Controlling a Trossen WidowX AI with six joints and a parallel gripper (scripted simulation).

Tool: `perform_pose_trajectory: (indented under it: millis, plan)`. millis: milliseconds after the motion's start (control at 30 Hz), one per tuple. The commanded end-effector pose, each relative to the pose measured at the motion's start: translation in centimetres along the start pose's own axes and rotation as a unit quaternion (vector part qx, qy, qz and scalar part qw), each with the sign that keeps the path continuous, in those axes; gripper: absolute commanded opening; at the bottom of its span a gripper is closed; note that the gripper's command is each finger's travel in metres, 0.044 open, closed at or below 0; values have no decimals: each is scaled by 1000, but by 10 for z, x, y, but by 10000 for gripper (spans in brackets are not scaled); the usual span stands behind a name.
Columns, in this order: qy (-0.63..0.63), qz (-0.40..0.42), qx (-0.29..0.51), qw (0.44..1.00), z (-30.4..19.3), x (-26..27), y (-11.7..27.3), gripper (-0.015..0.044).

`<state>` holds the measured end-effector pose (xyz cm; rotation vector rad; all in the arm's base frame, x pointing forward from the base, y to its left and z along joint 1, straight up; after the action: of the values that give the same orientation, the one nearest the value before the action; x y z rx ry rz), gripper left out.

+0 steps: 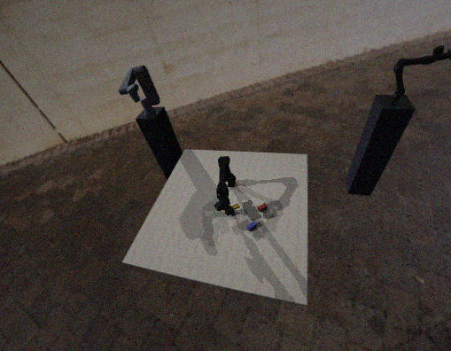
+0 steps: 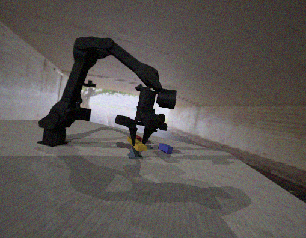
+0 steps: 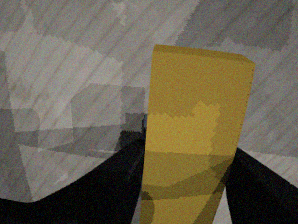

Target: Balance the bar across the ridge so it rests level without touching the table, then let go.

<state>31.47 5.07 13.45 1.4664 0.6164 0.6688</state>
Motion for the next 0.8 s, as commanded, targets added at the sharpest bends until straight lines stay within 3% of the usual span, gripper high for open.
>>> perform_pose_trajectory:
  millis: [0, 767]
  plan:
    - [0, 0, 0, 1000, 0, 0, 0, 169]
    - [0, 0, 0, 1000, 0, 0, 0, 185]
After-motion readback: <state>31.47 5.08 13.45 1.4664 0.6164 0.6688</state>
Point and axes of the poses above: the point midway between the two fingers, 35 mm back from their tips, its own y axis back along the fingers, its own x axis across the jaws, z = x × y, the point moved 4 cm from there along y, back along the fingers, and after that the axes turned 10 degrees about y, right-handed, at the moved point
